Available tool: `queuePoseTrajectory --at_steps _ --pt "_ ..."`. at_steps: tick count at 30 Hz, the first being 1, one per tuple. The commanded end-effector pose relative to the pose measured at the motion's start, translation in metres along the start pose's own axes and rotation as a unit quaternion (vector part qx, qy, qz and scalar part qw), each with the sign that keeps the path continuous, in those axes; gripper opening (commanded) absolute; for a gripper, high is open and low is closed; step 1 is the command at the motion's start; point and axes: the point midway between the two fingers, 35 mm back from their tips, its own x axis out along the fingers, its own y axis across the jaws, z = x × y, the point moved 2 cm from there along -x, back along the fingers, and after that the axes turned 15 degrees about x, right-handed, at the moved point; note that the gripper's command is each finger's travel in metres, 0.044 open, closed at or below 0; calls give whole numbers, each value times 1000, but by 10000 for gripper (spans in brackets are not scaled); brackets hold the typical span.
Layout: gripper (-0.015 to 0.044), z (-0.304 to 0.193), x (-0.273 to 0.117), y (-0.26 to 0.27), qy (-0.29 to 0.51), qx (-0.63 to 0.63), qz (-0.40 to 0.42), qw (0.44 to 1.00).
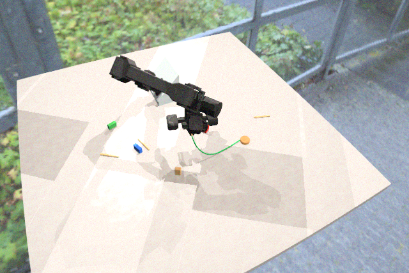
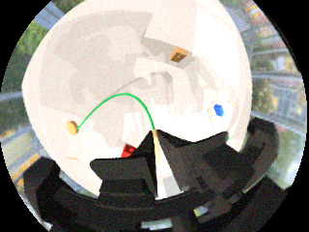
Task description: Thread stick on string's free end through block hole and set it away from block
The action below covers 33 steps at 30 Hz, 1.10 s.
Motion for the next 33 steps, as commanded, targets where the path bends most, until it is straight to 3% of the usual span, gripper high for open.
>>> queuePoseTrajectory --at_steps 1,33 --pt "0 5 -1 5 -2 33 0 999" --pt "0 29 2 38 -3 280 1 960"
